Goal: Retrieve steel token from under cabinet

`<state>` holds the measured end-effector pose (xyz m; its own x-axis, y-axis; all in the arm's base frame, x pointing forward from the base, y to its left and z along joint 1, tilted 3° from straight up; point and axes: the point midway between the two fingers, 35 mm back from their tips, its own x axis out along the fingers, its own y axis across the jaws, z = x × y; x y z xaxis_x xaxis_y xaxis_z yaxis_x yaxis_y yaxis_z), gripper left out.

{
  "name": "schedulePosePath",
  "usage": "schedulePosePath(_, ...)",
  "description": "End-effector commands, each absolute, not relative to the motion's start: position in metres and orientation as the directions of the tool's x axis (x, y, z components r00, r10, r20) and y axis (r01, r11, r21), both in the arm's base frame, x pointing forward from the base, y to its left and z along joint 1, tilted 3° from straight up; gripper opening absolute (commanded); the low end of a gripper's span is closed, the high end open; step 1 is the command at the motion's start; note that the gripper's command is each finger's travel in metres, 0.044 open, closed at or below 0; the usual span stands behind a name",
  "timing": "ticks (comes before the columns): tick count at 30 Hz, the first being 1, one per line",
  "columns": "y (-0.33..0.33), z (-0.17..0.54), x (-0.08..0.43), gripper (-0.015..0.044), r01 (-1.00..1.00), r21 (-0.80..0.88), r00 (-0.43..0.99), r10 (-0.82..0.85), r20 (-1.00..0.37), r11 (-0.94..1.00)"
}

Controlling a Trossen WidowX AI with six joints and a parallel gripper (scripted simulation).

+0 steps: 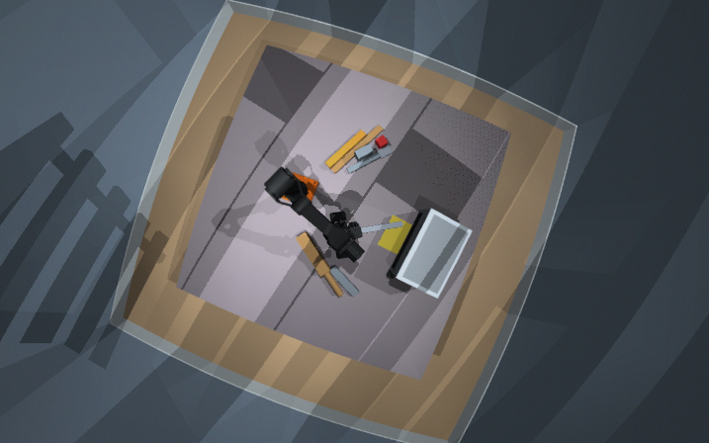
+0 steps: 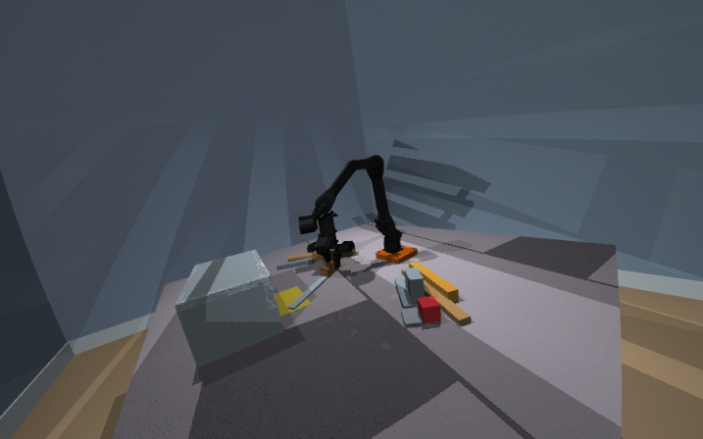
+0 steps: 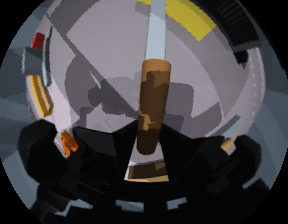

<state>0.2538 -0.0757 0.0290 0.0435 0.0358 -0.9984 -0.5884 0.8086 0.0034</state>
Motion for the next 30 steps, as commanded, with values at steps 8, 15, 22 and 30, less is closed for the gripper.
schedulePosePath(8, -0.089, 0.03, 0.254, 0.0, -0.586, -0.002, 0.047, 0.031, -0.998, 0.81)
schedulePosePath(15, -0.097, 0.029, 0.254, 0.0, -0.586, -0.002, 0.047, 0.031, -0.998, 0.81)
schedulePosePath(22, -0.105, 0.029, 0.253, 0.0, -0.586, -0.003, 0.047, 0.03, -0.998, 0.81)
schedulePosePath(30, -0.114, 0.029, 0.253, 0.0, -0.586, -0.003, 0.047, 0.03, -0.998, 0.81)
